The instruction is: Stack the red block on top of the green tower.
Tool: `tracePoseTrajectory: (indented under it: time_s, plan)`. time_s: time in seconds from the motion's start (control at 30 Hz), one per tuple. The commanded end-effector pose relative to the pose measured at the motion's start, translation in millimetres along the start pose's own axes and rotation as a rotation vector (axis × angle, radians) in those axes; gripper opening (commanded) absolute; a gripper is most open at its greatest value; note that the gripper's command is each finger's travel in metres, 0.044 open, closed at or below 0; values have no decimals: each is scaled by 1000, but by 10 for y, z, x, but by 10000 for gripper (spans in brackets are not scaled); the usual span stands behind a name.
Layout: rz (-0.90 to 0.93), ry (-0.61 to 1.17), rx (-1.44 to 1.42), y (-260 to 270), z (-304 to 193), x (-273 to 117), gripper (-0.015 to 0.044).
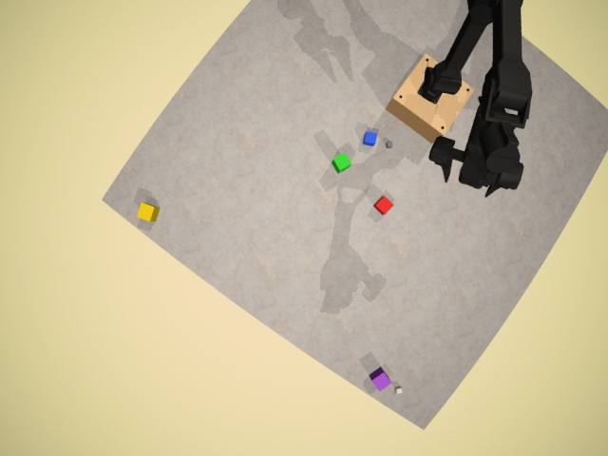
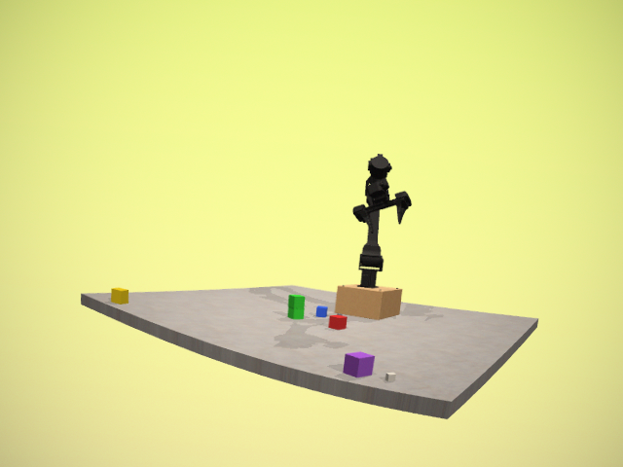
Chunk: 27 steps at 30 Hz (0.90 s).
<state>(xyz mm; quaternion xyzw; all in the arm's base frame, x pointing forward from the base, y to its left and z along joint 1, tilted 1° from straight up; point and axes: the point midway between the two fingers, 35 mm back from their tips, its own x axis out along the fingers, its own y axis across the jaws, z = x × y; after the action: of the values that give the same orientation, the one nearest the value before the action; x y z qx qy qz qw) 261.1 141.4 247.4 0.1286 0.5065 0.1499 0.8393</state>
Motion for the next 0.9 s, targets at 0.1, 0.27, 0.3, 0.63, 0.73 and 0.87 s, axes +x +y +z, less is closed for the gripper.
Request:
tracePoseTrajectory:
  time_s: [0.1,0.27,0.3,0.63,0.73,0.87]
  plan:
    - [-100,86,56,-282,89,434,440]
    - [-177,150,97,-537,135,743,440]
    - [-192,163,105,-591,139,803,440]
    - [-347,298,198,-1180,114,1358,440]
    - [-393,342,220,-1365,72,1512,440]
    - [-449,402,244,-1602,-6,1699,440]
